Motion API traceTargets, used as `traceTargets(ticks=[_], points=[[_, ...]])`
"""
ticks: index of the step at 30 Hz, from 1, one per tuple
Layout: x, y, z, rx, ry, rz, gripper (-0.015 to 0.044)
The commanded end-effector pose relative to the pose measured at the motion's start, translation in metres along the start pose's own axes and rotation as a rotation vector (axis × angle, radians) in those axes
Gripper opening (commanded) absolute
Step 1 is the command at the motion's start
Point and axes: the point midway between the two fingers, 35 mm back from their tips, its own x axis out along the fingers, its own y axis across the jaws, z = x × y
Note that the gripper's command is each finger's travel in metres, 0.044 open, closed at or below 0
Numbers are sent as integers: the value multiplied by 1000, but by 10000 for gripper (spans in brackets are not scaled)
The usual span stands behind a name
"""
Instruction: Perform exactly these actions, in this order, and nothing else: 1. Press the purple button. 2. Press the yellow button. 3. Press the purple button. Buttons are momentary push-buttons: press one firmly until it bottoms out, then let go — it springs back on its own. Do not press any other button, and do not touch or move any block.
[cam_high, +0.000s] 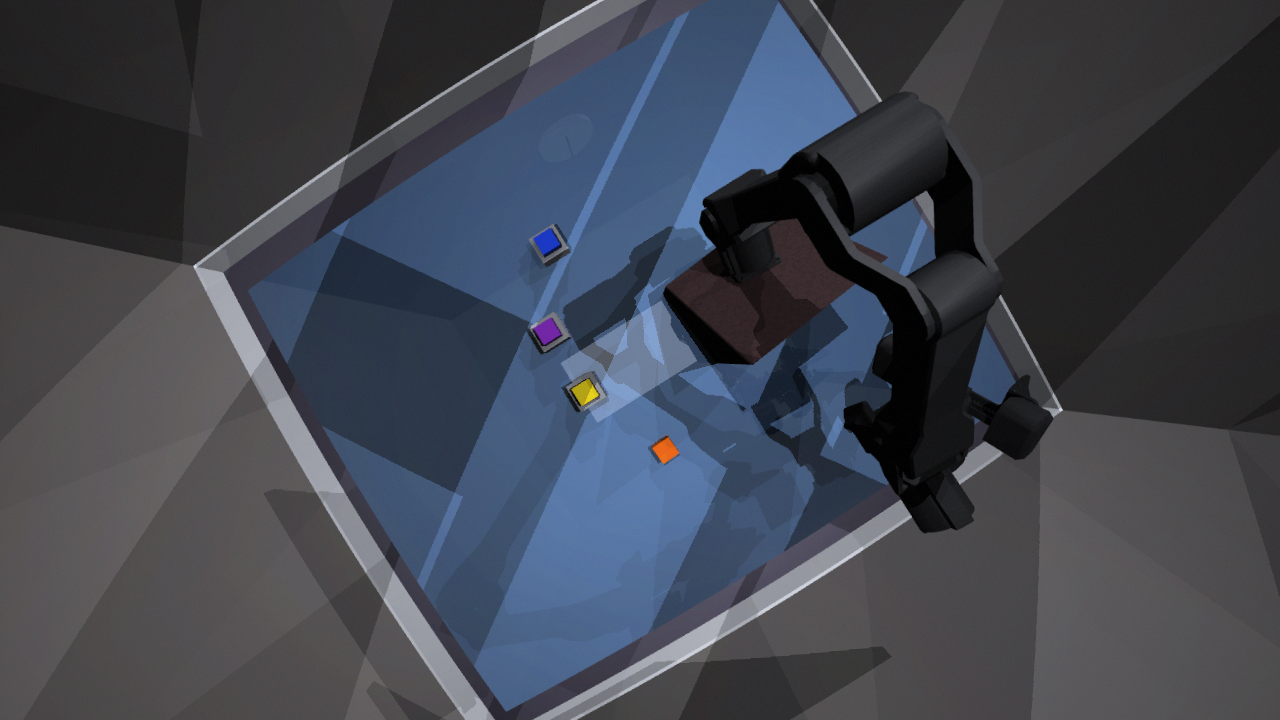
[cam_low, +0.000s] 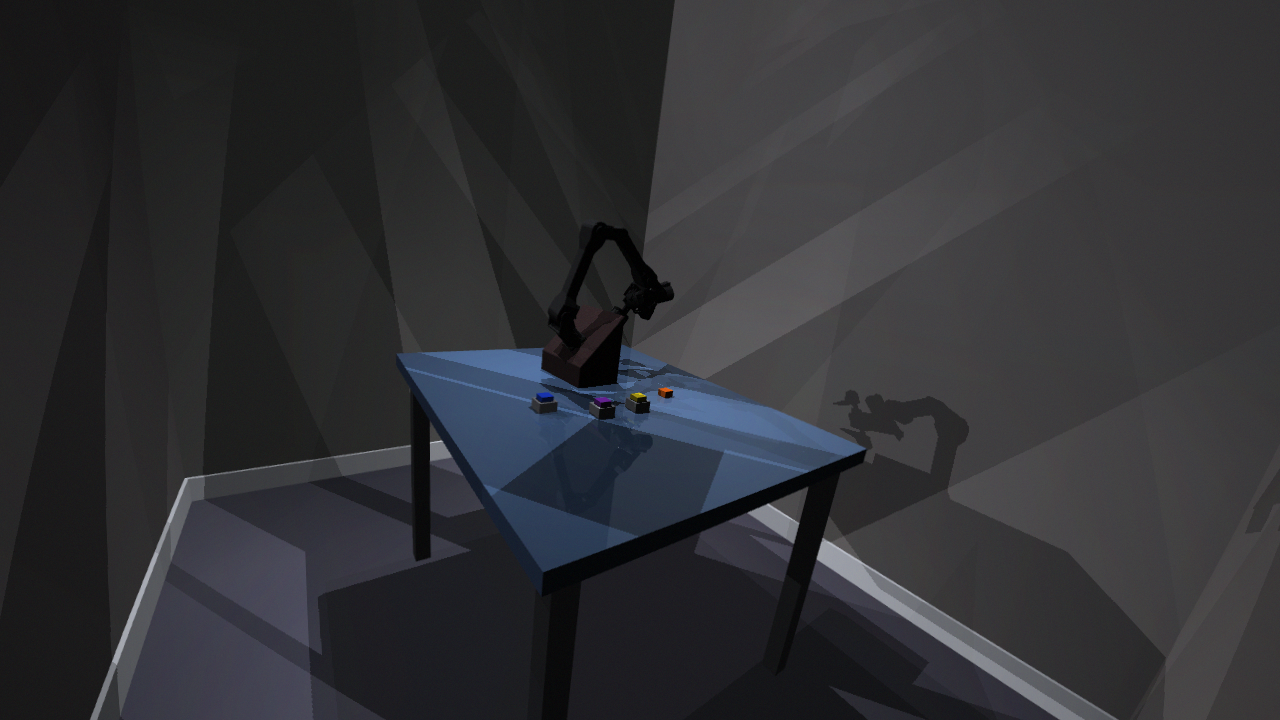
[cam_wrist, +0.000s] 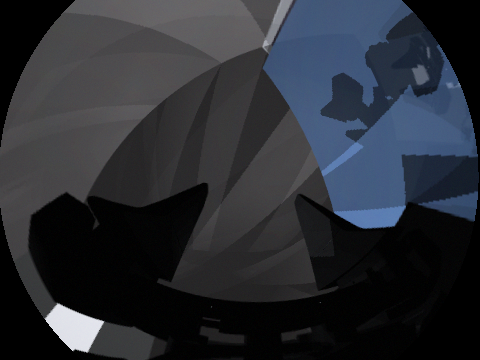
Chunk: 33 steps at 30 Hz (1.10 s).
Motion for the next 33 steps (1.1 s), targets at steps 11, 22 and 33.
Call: traceTargets(ticks=[11,22,33], points=[[-182,-20,39,-18,-605,-58,400],[-355,-149,7,238,-1051,-293,400],[-437,-316,-109,656,-1189,-636,400]])
